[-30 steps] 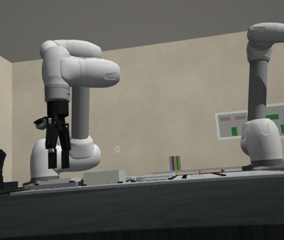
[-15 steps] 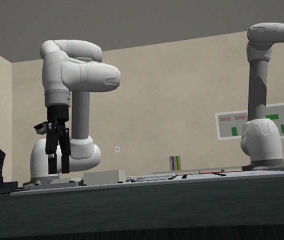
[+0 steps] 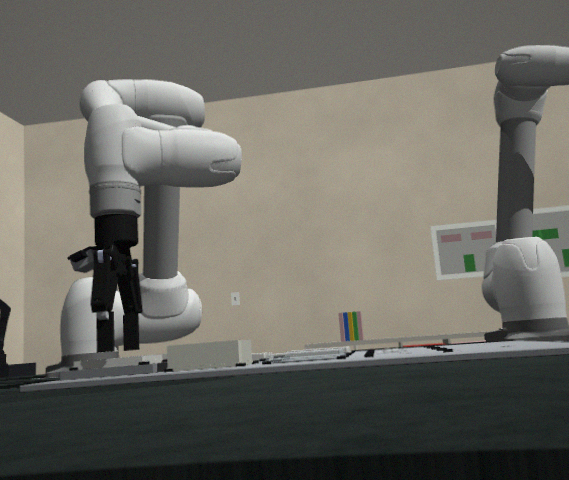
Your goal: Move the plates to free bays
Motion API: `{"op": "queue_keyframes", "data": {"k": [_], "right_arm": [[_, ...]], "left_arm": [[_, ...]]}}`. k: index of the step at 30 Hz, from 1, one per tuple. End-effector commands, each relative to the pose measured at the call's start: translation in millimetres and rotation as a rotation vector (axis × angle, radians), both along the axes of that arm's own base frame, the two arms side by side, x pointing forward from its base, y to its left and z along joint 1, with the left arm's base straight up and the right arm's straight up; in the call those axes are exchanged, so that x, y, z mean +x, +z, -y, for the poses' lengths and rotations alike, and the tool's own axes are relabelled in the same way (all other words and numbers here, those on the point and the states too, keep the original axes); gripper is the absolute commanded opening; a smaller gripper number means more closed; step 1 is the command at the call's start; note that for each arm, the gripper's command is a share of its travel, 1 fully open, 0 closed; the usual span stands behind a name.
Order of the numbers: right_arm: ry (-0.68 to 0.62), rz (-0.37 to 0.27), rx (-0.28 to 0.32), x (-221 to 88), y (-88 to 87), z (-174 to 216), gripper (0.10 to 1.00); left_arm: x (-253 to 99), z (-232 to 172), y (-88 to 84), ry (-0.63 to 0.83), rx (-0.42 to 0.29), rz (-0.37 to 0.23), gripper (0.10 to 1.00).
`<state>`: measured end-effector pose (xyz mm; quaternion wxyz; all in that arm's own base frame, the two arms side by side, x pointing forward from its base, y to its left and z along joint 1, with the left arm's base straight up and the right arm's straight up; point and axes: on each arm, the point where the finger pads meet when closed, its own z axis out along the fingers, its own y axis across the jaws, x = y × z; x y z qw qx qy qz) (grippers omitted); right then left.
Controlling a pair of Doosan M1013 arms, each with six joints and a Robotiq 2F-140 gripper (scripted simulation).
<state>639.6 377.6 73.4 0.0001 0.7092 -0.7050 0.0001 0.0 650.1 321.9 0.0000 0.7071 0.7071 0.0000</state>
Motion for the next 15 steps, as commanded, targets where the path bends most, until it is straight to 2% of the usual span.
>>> {"op": "queue_keyframes", "data": {"k": [1, 7, 15], "right_arm": [[0.000, 0.001, 0.001, 0, 1.0, 0, 0.698], [0.000, 0.001, 0.001, 0, 1.0, 0, 0.698], [0.000, 0.001, 0.001, 0, -9.7, 0, 0.698]], "left_arm": [[0, 0, 1.0, 0.000, 0.002, 0.000, 1.000], [0, 0, 1.0, 0.000, 0.002, 0.000, 1.000], [0, 0, 1.0, 0.000, 0.002, 0.000, 1.000]]}}
